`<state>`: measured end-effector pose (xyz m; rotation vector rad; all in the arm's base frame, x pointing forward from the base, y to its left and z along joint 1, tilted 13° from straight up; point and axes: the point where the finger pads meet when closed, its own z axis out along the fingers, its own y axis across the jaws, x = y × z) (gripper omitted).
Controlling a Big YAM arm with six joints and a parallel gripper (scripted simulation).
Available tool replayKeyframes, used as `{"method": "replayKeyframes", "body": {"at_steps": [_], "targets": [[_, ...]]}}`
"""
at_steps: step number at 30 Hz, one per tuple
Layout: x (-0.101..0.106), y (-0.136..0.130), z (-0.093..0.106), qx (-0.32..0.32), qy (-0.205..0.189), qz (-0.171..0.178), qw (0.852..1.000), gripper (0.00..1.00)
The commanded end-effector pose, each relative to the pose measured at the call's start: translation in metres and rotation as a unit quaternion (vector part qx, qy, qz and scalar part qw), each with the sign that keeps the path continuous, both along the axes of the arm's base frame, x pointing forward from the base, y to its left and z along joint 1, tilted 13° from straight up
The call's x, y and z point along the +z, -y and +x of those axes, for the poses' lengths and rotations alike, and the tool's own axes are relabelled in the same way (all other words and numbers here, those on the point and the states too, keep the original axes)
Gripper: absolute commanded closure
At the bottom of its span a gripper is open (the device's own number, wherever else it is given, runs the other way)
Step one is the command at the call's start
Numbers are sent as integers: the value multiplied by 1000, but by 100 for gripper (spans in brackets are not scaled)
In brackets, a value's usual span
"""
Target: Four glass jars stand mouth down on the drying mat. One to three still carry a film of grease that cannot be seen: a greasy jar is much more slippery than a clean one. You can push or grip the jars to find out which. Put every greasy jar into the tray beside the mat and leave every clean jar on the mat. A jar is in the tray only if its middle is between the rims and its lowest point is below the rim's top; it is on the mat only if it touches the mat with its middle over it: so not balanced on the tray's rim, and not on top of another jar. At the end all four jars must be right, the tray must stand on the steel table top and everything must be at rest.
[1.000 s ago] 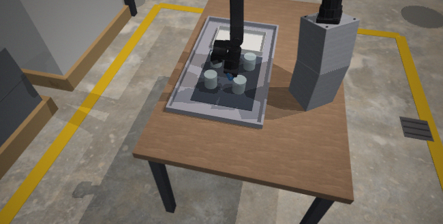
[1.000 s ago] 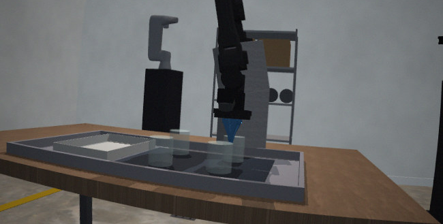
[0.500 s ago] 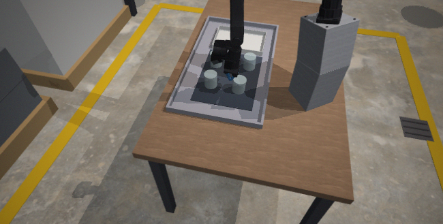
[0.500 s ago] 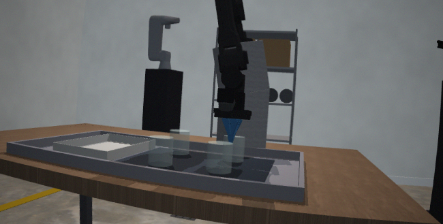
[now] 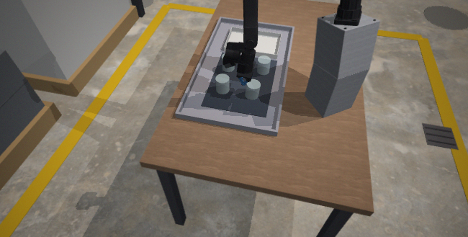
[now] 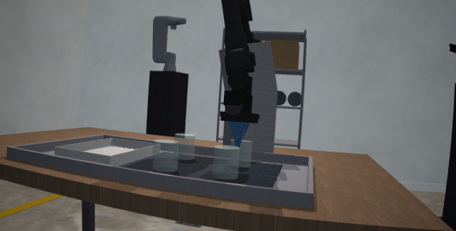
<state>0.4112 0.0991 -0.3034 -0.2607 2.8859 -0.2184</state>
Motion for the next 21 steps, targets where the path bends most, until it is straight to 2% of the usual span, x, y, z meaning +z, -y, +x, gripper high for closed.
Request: {"method": "replayKeyframes", "body": {"at_steps": [1, 21], "targets": [[-15, 12, -45, -4, -41, -13, 999, 100], [-15, 13, -48, -4, -41, -13, 999, 100]]}}
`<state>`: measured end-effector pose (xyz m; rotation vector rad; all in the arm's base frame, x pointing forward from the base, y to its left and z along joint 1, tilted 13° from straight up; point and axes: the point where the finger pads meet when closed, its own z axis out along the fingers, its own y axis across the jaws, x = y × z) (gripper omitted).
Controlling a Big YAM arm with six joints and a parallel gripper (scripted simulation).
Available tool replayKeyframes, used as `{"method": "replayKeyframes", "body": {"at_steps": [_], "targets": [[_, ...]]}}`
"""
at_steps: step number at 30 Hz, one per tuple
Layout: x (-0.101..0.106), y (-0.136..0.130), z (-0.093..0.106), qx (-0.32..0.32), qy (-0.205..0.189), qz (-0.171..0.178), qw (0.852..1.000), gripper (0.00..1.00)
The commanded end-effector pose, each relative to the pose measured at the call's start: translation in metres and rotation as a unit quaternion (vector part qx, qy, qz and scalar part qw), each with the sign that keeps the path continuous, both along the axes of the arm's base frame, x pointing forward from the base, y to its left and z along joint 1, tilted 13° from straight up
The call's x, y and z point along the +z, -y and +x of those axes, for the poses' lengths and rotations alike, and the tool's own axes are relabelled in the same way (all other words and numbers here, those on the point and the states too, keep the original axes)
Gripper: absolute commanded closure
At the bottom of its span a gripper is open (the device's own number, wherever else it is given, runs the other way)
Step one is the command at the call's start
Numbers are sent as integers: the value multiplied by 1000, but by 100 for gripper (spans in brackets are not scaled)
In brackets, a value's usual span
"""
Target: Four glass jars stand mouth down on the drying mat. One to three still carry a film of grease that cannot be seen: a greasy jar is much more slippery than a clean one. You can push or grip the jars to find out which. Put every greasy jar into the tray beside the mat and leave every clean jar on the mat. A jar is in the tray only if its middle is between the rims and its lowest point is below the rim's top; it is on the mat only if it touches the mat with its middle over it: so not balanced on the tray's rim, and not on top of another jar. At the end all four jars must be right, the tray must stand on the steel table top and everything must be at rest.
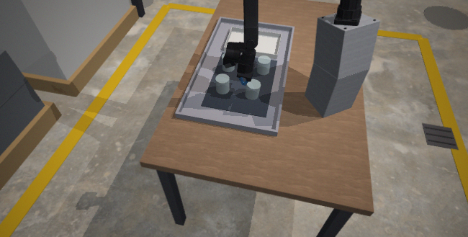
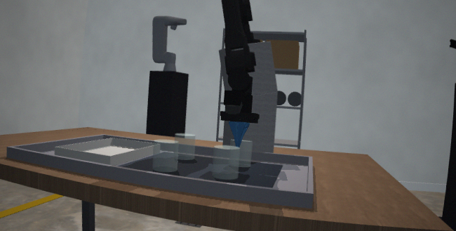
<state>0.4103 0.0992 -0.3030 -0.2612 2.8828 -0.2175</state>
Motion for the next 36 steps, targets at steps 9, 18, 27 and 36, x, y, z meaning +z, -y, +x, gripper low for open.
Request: {"method": "replayKeyframes", "body": {"at_steps": [9, 18, 27, 36], "targets": [[-16, 13, -48, -4, -42, -14, 999, 100], [-16, 13, -49, -4, -42, -14, 999, 100], [-16, 14, -50, -4, -42, -14, 999, 100], [-16, 14, -51, -4, -42, -14, 999, 100]]}}
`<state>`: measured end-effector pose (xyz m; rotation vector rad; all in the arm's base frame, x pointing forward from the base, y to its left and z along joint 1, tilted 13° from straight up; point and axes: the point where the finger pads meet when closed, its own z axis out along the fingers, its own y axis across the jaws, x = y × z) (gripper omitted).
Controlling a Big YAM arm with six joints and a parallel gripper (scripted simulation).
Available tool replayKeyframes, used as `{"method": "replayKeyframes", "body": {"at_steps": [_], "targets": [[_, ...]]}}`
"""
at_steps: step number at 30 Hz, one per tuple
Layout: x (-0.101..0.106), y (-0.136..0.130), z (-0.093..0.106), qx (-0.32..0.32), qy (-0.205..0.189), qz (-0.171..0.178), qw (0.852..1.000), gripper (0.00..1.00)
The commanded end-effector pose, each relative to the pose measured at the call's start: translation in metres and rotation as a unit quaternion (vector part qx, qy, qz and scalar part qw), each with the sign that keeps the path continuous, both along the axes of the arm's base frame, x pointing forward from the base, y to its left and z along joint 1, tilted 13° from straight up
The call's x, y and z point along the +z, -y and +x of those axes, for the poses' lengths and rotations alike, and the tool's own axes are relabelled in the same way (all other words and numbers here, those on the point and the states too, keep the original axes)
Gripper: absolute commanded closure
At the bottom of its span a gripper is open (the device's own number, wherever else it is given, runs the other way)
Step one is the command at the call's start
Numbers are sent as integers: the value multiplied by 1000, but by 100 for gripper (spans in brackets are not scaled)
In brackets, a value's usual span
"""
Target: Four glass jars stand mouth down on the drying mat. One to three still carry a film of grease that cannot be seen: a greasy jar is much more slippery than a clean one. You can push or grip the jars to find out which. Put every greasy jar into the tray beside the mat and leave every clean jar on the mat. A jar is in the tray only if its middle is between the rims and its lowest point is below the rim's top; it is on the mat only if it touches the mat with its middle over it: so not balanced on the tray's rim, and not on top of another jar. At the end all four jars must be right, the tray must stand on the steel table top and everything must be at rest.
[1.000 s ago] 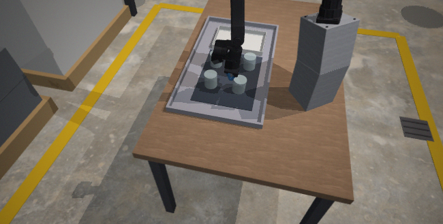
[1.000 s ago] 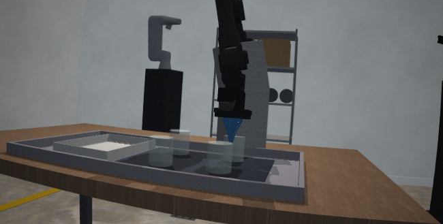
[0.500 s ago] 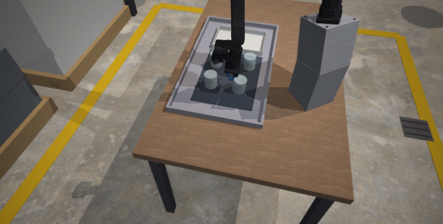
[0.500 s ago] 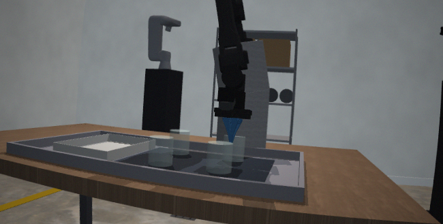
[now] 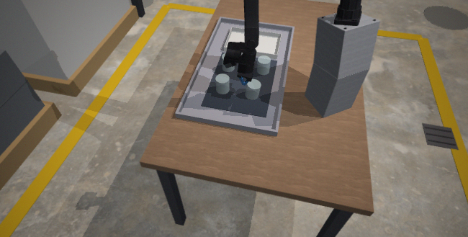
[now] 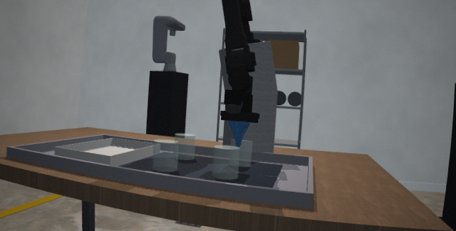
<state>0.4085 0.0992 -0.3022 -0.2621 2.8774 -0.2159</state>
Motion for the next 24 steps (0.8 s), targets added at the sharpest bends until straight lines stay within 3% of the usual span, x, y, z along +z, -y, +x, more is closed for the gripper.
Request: {"method": "replayKeyframes", "body": {"at_steps": [1, 24], "targets": [[-17, 14, -49, -5, -45, -14, 999, 100], [-10, 4, -1, -5, -45, -14, 999, 100]]}}
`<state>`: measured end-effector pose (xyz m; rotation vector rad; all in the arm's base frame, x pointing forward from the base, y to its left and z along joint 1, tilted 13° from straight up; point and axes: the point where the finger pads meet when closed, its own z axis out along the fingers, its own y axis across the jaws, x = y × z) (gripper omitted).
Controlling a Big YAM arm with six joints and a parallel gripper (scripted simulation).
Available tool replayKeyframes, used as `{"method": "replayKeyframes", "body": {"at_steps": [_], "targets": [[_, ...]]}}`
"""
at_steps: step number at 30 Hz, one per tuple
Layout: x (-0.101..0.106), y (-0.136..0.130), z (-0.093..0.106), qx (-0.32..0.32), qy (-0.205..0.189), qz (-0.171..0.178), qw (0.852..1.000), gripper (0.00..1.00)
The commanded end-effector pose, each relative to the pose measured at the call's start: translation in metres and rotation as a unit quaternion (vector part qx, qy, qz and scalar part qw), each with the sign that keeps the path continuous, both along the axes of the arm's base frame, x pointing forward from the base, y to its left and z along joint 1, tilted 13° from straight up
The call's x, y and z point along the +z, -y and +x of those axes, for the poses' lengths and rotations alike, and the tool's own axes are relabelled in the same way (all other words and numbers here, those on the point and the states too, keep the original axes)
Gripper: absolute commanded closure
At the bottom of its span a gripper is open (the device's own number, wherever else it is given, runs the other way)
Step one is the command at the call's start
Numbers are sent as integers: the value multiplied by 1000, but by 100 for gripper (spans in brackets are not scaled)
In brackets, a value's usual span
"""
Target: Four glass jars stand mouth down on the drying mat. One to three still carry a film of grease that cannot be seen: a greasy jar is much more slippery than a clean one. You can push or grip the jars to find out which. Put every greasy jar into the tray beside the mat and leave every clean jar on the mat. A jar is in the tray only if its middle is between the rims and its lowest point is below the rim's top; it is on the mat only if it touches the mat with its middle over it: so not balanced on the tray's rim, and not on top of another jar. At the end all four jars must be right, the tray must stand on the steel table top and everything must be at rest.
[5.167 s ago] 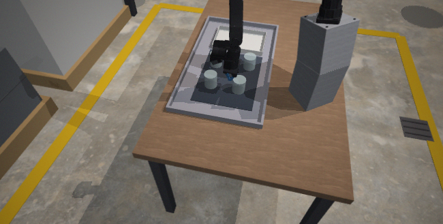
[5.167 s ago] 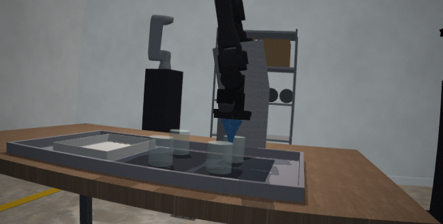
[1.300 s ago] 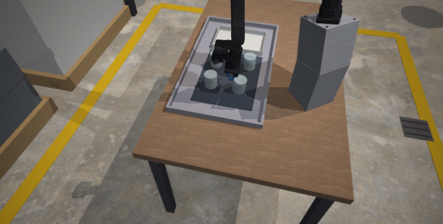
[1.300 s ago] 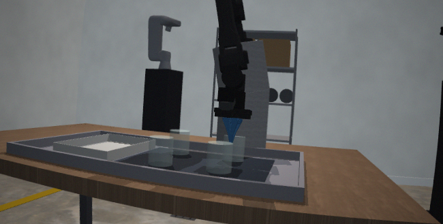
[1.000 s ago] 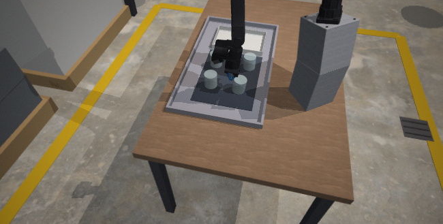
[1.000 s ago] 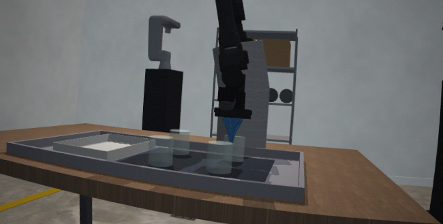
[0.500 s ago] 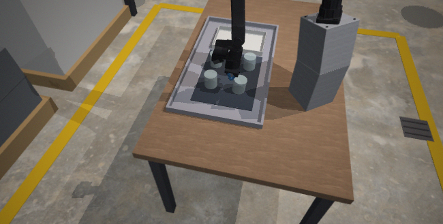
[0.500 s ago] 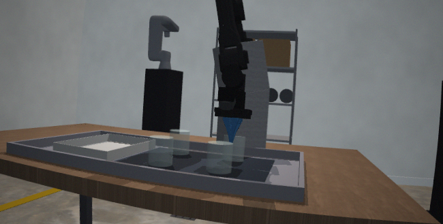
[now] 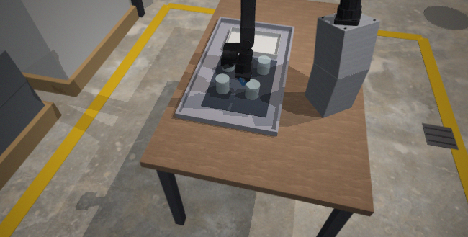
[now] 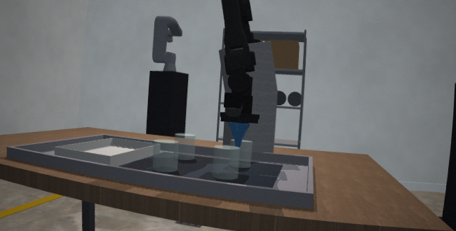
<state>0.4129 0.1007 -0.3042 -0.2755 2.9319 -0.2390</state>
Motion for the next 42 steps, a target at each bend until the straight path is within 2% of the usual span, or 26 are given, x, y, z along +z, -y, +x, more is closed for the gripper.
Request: {"method": "replayKeyframes", "body": {"at_steps": [1, 12, 42], "targets": [[-8, 5, -3, -5, -17, -5, 1000, 100], [-5, 1, 20, -5, -17, -5, 1000, 100], [-5, 1, 20, -5, -17, -5, 1000, 100]]}}
